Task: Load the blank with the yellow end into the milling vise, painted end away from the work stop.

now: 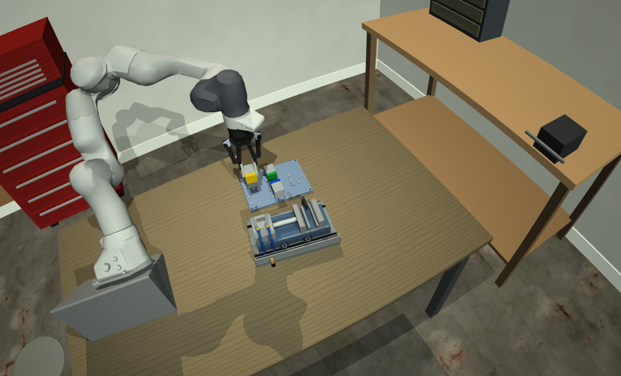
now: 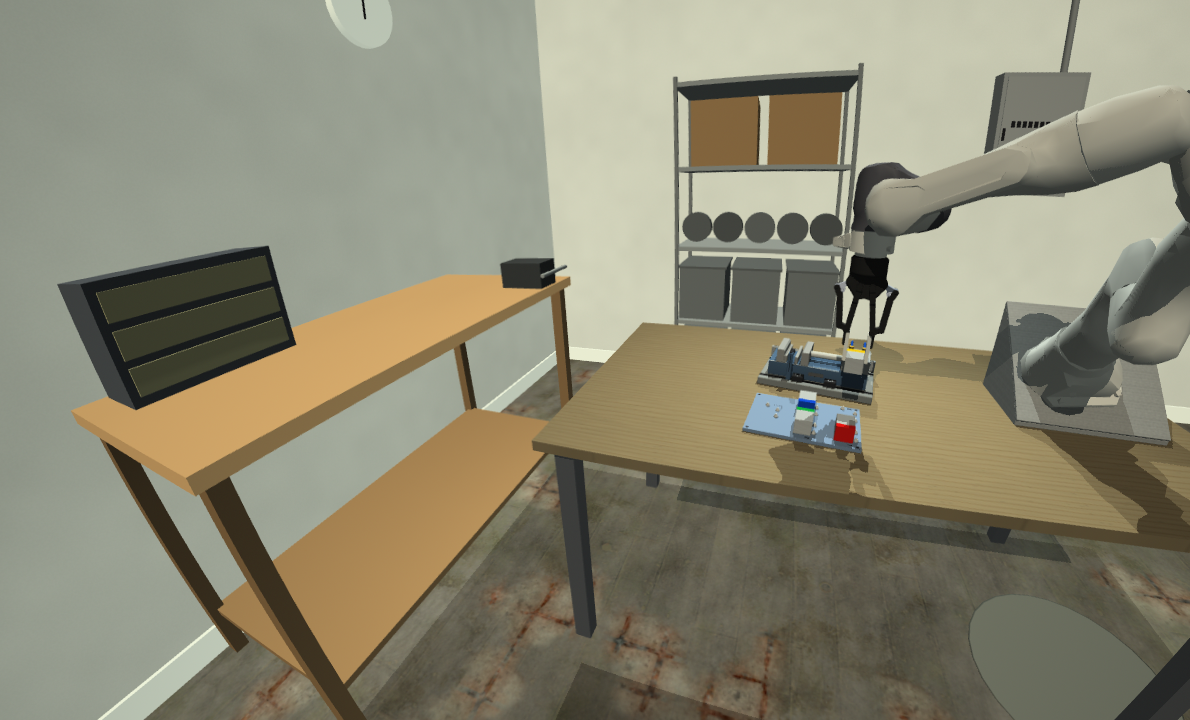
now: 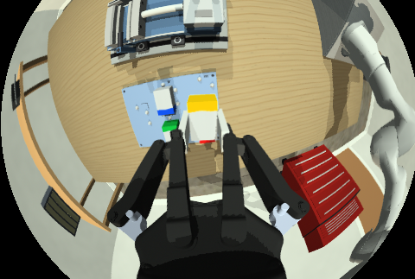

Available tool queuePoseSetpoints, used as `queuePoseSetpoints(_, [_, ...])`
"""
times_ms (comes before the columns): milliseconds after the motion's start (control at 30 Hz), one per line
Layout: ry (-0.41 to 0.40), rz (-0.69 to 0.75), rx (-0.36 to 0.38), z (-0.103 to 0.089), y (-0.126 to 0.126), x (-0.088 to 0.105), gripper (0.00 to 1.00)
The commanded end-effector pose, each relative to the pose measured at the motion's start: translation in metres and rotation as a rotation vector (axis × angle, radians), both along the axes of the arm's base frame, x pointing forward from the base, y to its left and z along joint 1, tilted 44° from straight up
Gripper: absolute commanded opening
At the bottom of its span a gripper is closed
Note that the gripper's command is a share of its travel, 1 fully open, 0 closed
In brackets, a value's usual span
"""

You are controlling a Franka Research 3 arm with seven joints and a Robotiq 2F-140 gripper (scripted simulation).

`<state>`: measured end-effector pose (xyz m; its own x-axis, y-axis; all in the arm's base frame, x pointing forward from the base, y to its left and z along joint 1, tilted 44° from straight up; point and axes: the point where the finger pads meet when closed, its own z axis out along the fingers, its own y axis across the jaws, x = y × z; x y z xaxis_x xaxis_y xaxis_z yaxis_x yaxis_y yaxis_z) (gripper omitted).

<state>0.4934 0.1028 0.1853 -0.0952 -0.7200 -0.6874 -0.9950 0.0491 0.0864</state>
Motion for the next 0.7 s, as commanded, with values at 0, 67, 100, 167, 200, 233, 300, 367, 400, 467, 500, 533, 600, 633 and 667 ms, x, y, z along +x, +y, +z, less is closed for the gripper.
queuePoseSetpoints(0, [-0.001,-0.007,-0.001,0.0014,-0.0011,0.0023,0.0])
queuePoseSetpoints(67, [-0.001,-0.007,-0.001,0.0014,-0.0011,0.0023,0.0])
queuePoseSetpoints(100, [0.0,-0.002,0.0,0.0004,-0.0003,0.0006,0.0])
queuePoseSetpoints(167, [0.0,-0.004,0.0,0.0012,-0.0009,0.0017,0.0])
queuePoseSetpoints(200, [-0.001,-0.006,-0.001,0.0015,-0.0011,0.0023,0.0])
queuePoseSetpoints(233, [-0.001,-0.007,-0.001,0.0019,-0.0014,0.0029,0.0])
queuePoseSetpoints(300, [-0.001,-0.007,-0.001,0.0019,-0.0014,0.0029,0.0])
queuePoseSetpoints(367, [-0.001,-0.007,-0.001,0.0019,-0.0014,0.0029,0.0])
queuePoseSetpoints(400, [-0.001,-0.007,-0.001,0.0019,-0.0014,0.0029,0.0])
queuePoseSetpoints(467, [-0.001,-0.007,-0.001,0.0019,-0.0014,0.0029,0.0])
queuePoseSetpoints(500, [-0.001,-0.007,-0.001,0.0019,-0.0014,0.0029,0.0])
queuePoseSetpoints(533, [-0.001,-0.007,-0.001,0.0019,-0.0014,0.0029,0.0])
queuePoseSetpoints(600, [-0.001,-0.007,-0.001,0.0019,-0.0014,0.0029,0.0])
queuePoseSetpoints(633, [-0.001,-0.007,-0.001,0.0019,-0.0014,0.0029,0.0])
queuePoseSetpoints(667, [0.0,-0.002,0.0,-0.0057,-0.0061,0.0062,0.0])
